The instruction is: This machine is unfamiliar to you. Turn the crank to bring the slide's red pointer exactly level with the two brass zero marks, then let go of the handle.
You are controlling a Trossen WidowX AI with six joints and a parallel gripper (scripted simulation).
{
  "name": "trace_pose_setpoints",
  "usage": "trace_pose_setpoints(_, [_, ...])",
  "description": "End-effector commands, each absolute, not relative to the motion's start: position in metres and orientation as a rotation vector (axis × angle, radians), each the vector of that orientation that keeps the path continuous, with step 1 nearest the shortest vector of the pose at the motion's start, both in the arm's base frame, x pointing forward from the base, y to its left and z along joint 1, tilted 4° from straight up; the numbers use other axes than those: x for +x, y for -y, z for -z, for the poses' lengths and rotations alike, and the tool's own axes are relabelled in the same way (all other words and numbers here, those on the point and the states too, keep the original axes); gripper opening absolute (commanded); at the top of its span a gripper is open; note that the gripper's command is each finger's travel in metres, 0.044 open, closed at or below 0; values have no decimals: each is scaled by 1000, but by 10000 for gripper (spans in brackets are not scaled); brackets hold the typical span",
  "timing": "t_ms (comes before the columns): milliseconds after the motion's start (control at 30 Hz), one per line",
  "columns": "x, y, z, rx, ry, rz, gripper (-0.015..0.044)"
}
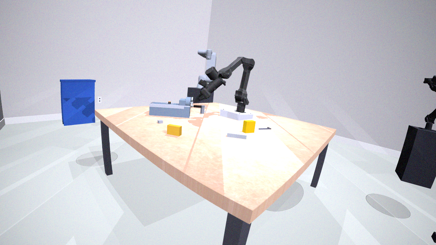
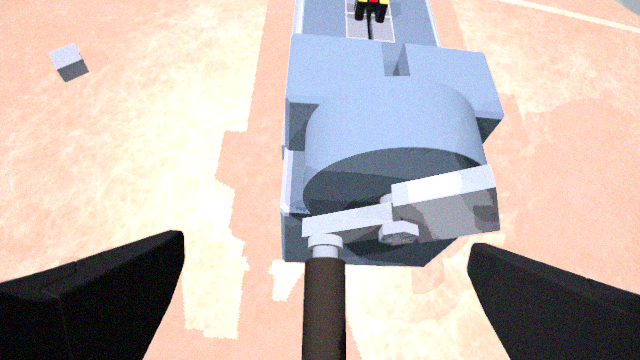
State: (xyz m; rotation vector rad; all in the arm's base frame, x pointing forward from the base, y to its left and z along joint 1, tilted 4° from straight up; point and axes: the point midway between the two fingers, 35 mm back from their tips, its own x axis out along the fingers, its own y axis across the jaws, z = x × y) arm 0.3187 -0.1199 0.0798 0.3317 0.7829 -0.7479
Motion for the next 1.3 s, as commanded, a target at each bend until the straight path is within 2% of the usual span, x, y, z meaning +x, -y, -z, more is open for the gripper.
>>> trace_pose_setpoints(0, [319,120,-73,333,-783,754,440])
trace_pose_setpoints(1133, [316,118,-22,333,-784,754,440])
trace_pose_setpoints(1267, [316,118,-22,333,-784,754,335])
